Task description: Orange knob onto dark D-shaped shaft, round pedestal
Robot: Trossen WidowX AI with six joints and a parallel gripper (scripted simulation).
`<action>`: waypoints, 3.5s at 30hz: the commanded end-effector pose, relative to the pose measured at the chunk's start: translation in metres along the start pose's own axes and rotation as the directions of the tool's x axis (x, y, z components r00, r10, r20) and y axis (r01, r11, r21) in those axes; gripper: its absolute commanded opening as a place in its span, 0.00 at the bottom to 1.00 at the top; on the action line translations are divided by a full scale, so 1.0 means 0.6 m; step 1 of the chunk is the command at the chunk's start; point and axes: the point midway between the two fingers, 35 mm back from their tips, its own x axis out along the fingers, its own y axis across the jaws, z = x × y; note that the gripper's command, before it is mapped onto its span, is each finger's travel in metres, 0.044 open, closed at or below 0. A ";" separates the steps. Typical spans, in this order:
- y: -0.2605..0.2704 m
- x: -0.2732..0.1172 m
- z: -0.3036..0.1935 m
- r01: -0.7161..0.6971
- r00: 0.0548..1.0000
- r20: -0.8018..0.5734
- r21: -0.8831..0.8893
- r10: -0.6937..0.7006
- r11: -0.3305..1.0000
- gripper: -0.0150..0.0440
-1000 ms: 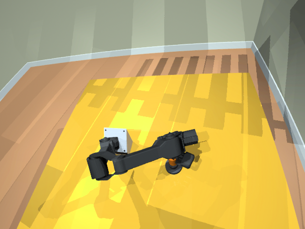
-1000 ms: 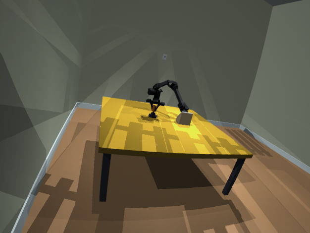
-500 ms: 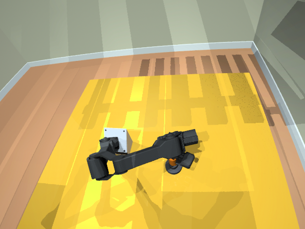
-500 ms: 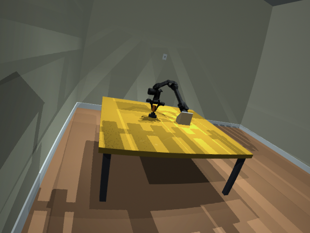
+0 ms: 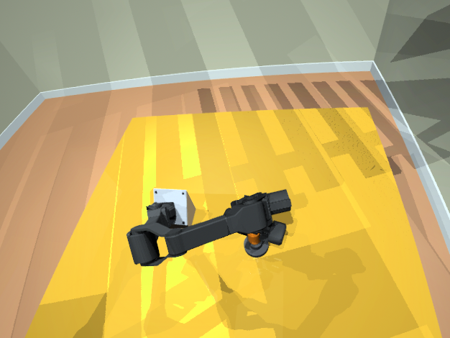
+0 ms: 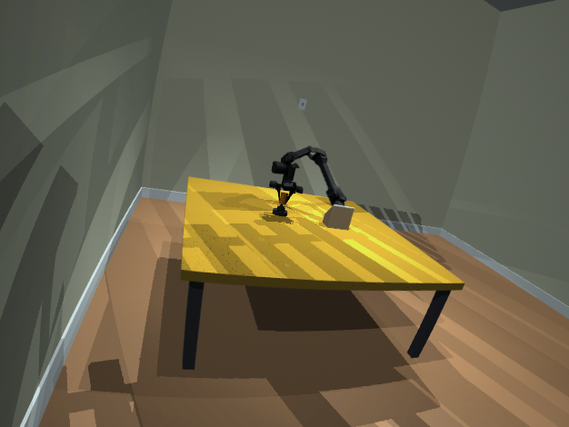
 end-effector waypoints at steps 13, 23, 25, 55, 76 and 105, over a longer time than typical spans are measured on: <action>-0.002 0.001 0.001 0.004 1.000 0.001 -0.065 -0.004 0.998 0.25; 0.001 0.004 0.000 0.004 1.000 0.001 -0.065 -0.003 0.998 0.25; 0.001 0.006 -0.001 0.004 1.000 0.001 -0.065 -0.003 0.998 0.25; 0.001 0.007 -0.001 0.004 1.000 0.000 -0.079 -0.004 0.997 0.25; 0.000 -0.004 -0.002 0.003 1.000 0.001 -0.118 -0.003 0.993 0.25; -0.003 0.000 0.000 0.004 1.000 0.001 -0.118 -0.004 0.993 0.25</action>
